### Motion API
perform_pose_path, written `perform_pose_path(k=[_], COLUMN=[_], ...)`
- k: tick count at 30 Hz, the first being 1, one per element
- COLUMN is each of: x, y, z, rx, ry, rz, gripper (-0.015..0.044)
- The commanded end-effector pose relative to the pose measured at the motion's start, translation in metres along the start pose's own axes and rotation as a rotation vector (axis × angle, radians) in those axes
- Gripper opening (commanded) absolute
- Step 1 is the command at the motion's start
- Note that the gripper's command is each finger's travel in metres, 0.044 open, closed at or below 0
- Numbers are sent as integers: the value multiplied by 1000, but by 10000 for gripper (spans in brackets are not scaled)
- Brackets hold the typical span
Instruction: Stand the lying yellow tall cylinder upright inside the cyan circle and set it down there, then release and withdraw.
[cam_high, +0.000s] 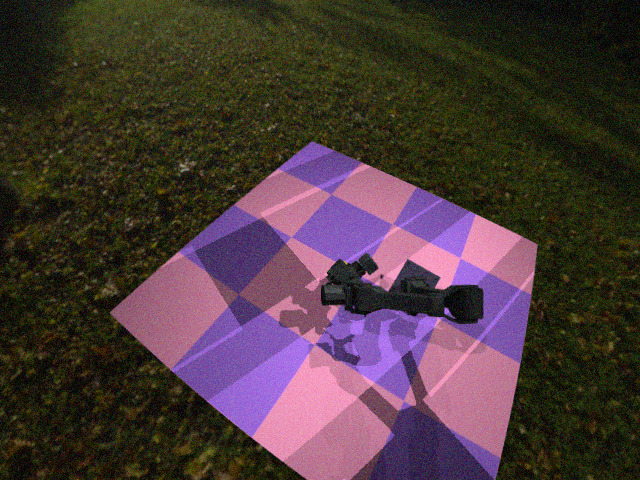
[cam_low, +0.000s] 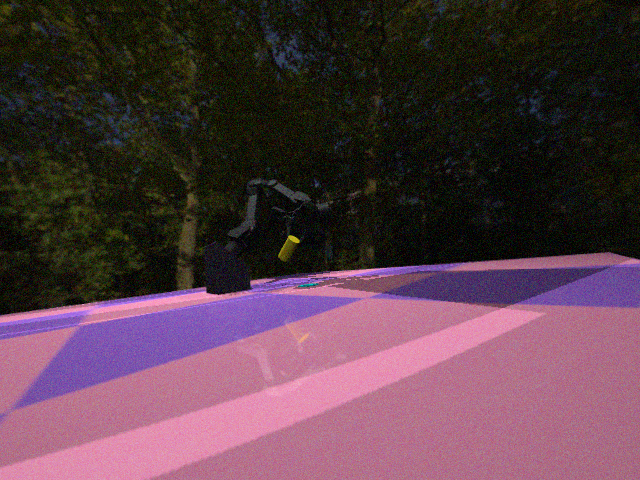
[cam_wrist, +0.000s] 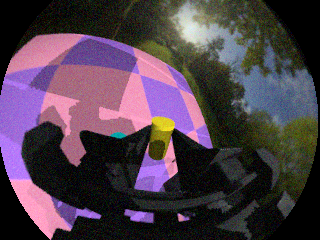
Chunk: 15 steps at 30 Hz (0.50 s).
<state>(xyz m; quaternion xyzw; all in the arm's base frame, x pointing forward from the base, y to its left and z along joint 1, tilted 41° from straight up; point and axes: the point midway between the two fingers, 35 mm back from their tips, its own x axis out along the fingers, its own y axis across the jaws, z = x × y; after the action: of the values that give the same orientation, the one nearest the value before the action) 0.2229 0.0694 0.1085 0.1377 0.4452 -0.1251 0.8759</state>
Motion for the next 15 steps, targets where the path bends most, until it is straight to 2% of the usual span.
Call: perform_pose_path(k=[1, 15], x=[-2, -5], y=[0, 2], z=[1, 3], rx=[15, 56], ry=[-32, -123], rz=[6, 23], gripper=[105, 105])
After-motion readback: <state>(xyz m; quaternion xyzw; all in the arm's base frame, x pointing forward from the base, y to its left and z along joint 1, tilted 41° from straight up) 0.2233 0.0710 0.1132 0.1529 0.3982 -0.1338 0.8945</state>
